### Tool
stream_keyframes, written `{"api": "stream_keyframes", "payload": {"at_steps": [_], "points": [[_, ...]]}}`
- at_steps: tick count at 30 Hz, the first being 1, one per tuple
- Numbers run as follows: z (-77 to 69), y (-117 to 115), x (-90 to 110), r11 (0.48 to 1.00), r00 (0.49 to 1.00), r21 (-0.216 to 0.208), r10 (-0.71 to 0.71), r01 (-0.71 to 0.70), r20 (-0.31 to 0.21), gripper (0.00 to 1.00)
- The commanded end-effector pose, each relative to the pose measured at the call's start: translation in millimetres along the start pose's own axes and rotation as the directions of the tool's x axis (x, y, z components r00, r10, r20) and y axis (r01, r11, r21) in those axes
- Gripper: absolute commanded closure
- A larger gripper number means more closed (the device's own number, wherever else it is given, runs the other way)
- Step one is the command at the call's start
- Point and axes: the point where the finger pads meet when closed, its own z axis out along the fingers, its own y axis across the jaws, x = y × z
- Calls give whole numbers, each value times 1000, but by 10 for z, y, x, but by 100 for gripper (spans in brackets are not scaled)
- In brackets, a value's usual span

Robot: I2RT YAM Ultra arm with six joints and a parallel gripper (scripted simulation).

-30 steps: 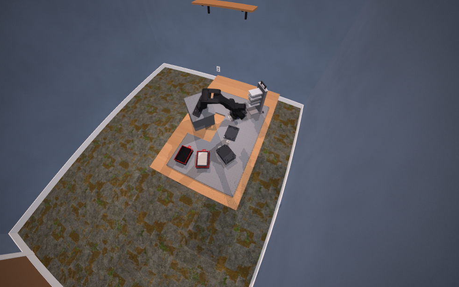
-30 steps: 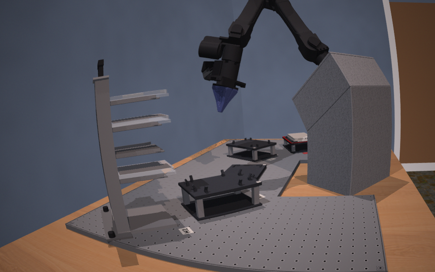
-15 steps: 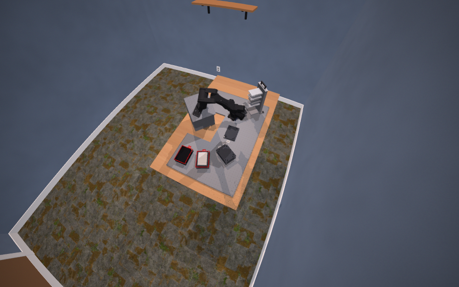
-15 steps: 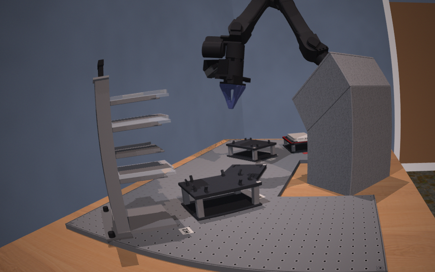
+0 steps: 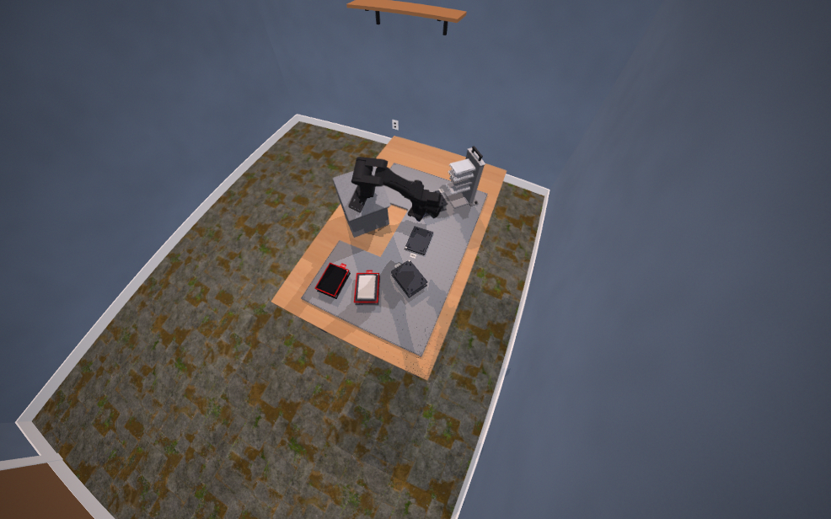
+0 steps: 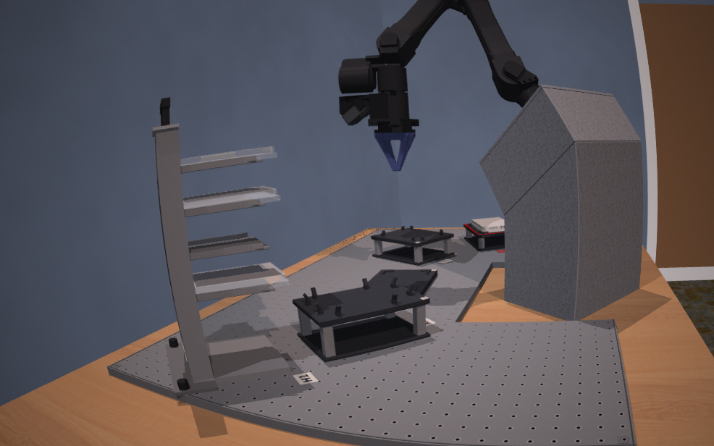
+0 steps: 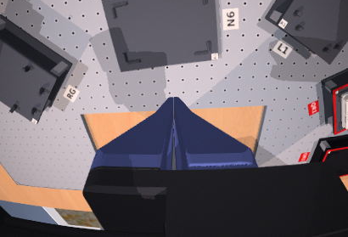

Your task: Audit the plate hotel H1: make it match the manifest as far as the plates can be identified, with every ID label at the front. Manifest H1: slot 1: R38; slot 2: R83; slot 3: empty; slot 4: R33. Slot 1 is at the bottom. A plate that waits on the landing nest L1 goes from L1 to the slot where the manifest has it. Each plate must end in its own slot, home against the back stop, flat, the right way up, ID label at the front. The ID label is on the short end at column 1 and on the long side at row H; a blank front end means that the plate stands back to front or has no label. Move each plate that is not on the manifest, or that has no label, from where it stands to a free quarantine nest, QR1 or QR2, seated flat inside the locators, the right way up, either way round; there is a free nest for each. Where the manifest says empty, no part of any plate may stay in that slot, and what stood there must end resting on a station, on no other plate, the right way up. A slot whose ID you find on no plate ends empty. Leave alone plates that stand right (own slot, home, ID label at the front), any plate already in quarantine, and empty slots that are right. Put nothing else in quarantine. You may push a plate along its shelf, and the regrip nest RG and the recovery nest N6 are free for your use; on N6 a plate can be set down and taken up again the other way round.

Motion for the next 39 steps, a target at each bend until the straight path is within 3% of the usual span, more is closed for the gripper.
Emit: {"api": "stream_keyframes", "payload": {"at_steps": [1, 2, 3, 10, 12, 15, 16, 33, 34, 36, 37, 39], "points": [[-57, -121, 101, 998, 998, 26, -62, 63, -33, 100], [-57, -121, 101, 998, 998, 26, -62, 63, -33, 100], [-148, -61, -13, 998, 998, 12, -66, 66, -2, 100], [-324, -59, -12, 999, 999, 11, -53, 53, -2, 100], [-323, -59, -12, 999, 999, 11, -53, 53, -2, 100], [-236, -48, 119, 997, 996, 21, -76, 77, -43, 100], [-248, 2, 37, 997, 997, 19, -71, 72, -33, 100], [-238, 509, -24, 997, 997, 18, -71, 72, -32, 100], [-237, 570, -73, 998, 998, 4, -69, 69, 0, 100], [-237, 570, -73, 998, 998, 4, -69, 69, 0, 100], [-197, 558, 68, 995, 995, 9, -96, 96, -12, 100], [-201, 623, 69, 992, 991, -1, -130, 130, 12, 100]]}}
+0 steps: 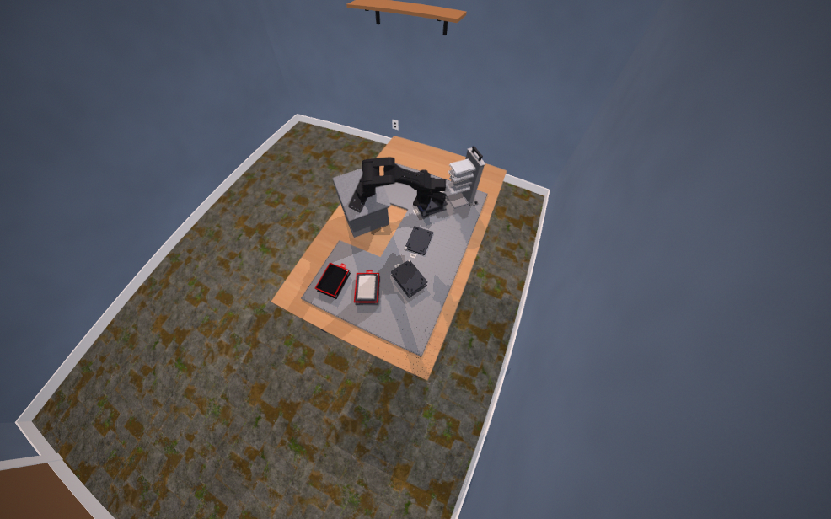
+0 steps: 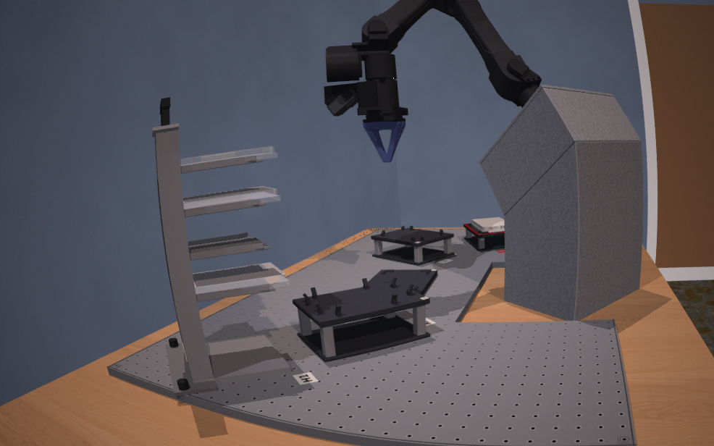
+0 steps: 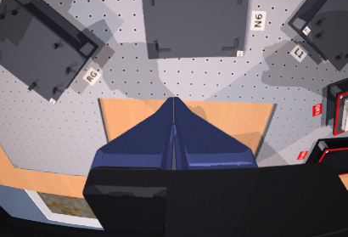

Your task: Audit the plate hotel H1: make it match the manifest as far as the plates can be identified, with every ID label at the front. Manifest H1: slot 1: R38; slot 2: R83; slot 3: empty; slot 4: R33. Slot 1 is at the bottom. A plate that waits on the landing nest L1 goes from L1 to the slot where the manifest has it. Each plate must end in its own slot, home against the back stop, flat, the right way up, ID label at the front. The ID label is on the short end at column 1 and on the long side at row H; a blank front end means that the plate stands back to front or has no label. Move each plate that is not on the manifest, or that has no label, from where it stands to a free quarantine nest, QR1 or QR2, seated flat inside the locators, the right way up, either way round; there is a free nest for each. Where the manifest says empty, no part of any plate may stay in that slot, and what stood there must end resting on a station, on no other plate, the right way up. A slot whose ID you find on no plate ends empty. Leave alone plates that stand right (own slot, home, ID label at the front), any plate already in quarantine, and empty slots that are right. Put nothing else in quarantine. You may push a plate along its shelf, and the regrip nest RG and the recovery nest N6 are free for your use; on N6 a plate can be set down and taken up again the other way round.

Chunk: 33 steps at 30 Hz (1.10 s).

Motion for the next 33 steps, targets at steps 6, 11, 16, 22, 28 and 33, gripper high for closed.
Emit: {"api": "stream_keyframes", "payload": {"at_steps": [6, 11, 16, 22, 28, 33], "points": [[30, 300, 35, 994, 990, -22, -108, 111, 89, 100], [32, 464, 30, 985, 976, -38, -162, 170, 146, 100], [34, 563, 27, 978, 964, -46, -194, 205, 181, 100], [36, 760, 21, 959, 934, -59, -254, 276, 250, 100], [-17, 710, -55, 945, 902, -80, -273, 316, 334, 100], [-17, 710, -55, 933, 880, -81, -300, 351, 368, 100]]}}
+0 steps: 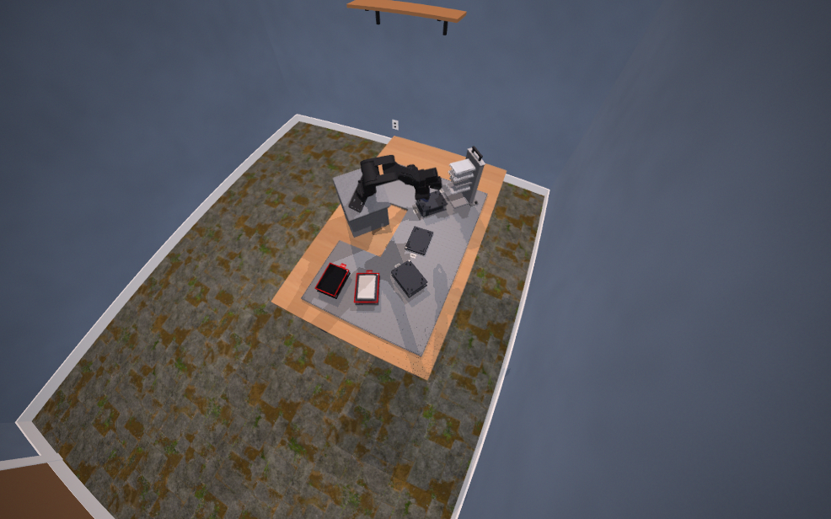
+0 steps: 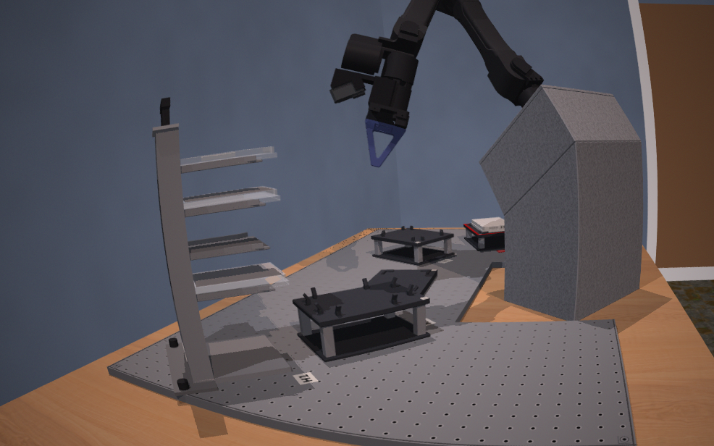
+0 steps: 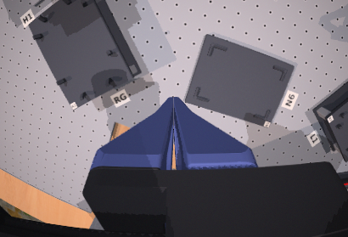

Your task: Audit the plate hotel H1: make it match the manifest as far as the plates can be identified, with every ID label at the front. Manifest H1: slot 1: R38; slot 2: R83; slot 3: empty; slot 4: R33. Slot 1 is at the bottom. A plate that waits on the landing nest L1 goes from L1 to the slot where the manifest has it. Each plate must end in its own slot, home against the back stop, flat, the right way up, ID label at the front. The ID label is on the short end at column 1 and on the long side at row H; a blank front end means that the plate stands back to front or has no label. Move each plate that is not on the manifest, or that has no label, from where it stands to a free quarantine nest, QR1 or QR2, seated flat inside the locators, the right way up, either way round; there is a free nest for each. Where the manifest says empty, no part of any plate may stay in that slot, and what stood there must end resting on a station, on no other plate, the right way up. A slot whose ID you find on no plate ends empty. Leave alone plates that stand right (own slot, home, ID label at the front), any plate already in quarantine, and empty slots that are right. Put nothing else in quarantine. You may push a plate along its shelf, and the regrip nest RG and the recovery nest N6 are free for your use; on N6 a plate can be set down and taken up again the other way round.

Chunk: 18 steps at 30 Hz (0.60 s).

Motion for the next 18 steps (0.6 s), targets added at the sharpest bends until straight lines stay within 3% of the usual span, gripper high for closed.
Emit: {"api": "stream_keyframes", "payload": {"at_steps": [1, 13, 18], "points": [[-25, -5, -114, 999, 996, -29, -32, 35, 87, 100], [-29, -6, -114, 982, 961, -62, -162, 180, 225, 100], [-30, -7, -114, 974, 946, -67, -192, 216, 260, 100]]}}
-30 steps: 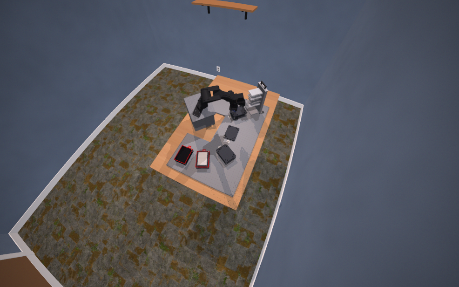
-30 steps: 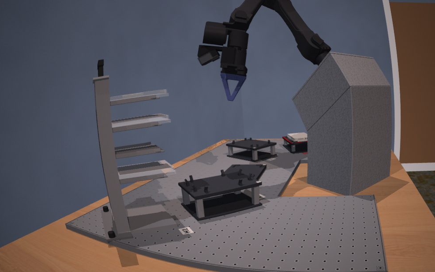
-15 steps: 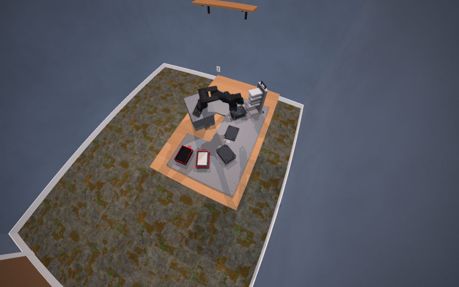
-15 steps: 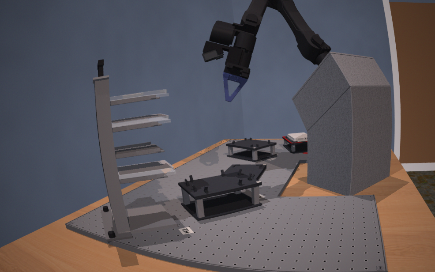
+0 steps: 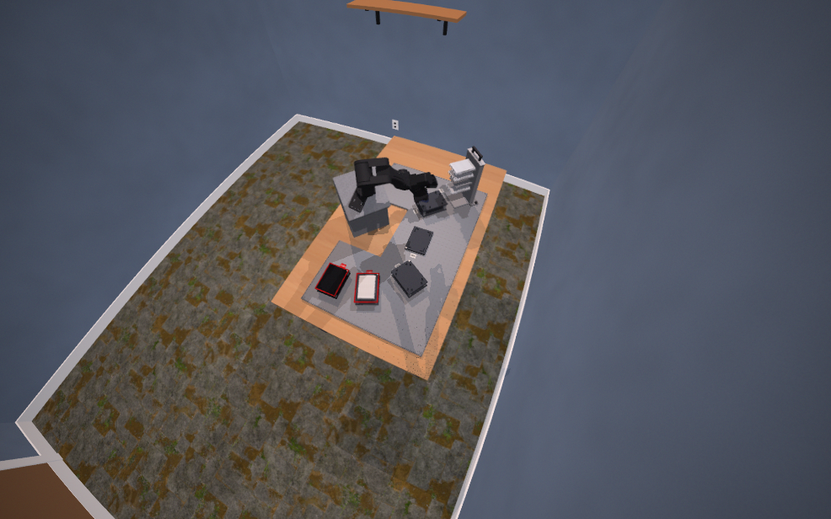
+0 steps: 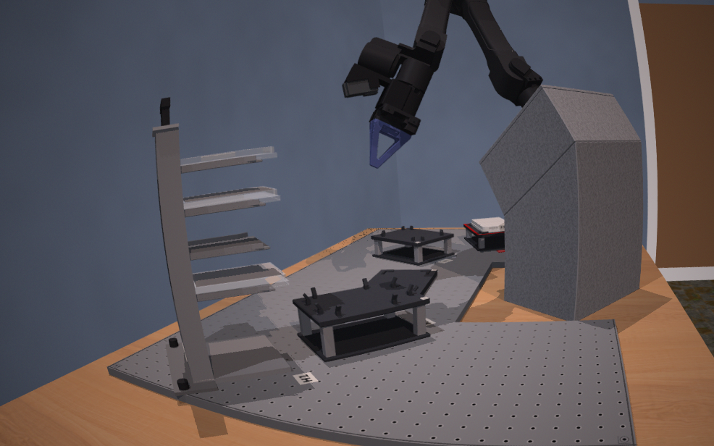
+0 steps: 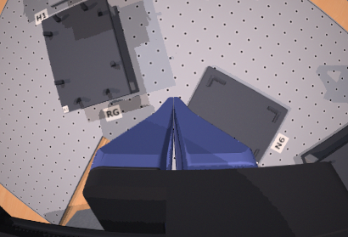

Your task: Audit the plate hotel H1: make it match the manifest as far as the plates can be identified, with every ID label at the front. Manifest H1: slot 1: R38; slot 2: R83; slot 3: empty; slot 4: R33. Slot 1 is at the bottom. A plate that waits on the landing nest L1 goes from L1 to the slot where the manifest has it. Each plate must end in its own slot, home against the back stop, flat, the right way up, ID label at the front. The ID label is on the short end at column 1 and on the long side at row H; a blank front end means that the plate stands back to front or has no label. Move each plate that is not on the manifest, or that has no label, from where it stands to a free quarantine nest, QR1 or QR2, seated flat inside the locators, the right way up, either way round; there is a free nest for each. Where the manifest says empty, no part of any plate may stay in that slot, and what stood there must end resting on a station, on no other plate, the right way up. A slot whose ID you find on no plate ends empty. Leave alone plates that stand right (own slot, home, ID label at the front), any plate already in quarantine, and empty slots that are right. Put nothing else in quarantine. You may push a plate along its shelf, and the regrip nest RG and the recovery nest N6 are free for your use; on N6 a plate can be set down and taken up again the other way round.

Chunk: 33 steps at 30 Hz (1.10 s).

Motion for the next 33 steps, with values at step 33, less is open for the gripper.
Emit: {"api": "stream_keyframes", "payload": {"at_steps": [33], "points": [[54, 277, -302, 965, 929, -67, -222, 252, 298, 100]]}}
